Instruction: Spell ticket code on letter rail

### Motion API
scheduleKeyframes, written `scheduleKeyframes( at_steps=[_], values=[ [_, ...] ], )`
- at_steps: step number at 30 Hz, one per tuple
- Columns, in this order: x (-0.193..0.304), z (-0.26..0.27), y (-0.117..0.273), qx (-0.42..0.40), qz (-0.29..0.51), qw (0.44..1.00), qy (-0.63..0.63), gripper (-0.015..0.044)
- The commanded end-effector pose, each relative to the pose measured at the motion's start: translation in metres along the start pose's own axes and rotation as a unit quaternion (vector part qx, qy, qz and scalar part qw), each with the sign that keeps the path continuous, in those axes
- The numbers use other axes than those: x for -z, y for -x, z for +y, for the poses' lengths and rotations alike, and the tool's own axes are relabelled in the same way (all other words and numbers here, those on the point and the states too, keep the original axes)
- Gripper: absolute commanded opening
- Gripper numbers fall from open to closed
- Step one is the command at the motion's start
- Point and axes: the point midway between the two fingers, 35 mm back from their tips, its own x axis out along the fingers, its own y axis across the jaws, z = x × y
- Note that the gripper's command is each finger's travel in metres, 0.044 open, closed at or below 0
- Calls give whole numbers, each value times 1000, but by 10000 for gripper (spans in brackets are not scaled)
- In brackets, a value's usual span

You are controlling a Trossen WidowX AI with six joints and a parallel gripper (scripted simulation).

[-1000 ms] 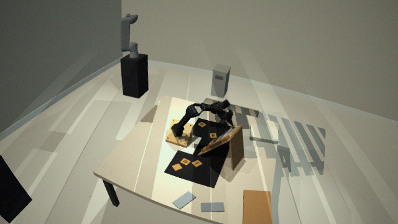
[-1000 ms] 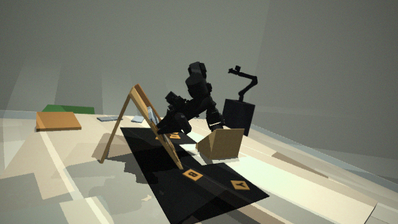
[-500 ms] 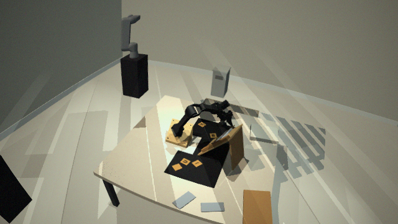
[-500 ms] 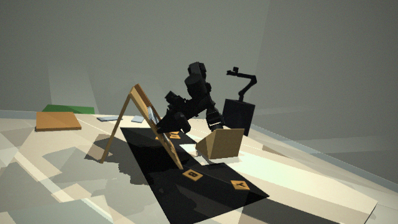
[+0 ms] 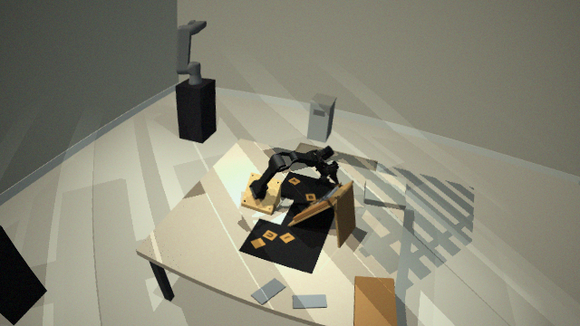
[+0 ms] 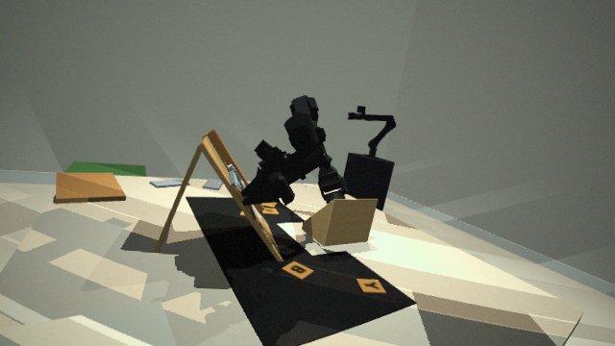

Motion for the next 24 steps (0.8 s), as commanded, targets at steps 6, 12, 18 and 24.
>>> scheduleKeyframes(
  at_steps=[6, 12, 18, 24],
  values=[
    [2, -6, -1, 3, 1, 1000, 5, 0],
    [2, -7, -2, 3, 1, 1000, 5, 0],
    [2, -7, -2, 3, 1, 1000, 5, 0],
    [2, -7, -3, 3, 1, 1000, 5, 0]
  ],
)
